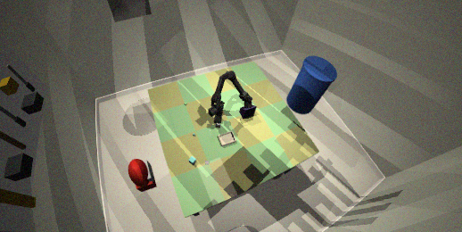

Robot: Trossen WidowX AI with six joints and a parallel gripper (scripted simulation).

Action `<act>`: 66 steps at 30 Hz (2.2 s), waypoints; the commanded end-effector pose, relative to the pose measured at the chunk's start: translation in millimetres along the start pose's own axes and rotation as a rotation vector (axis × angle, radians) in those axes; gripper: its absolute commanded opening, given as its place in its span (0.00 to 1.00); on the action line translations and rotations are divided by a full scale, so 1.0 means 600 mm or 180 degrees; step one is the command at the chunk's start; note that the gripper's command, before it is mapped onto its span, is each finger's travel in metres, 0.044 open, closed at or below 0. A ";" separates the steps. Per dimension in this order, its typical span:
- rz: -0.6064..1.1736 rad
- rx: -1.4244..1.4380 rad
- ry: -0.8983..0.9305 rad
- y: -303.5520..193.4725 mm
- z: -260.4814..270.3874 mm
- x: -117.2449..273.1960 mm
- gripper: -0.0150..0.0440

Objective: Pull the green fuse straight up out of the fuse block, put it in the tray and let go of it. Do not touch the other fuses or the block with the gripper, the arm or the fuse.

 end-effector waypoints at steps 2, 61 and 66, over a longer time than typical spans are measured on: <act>-0.0004 0.0024 -0.0021 -0.002 -0.001 -0.010 0.38; 0.0002 0.0006 -0.0014 -0.003 -0.003 -0.057 0.25; 0.0002 0.0006 -0.0014 -0.003 -0.003 -0.055 0.25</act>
Point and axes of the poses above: the point midway between the two fingers, 35 mm back from their tips, its own x axis back along the fingers, its own z axis across the jaws, y = z × x, the point moved 6 cm from there along x, back along the fingers, and after that the axes turned 5 degrees about -x, right-handed, at the moved point
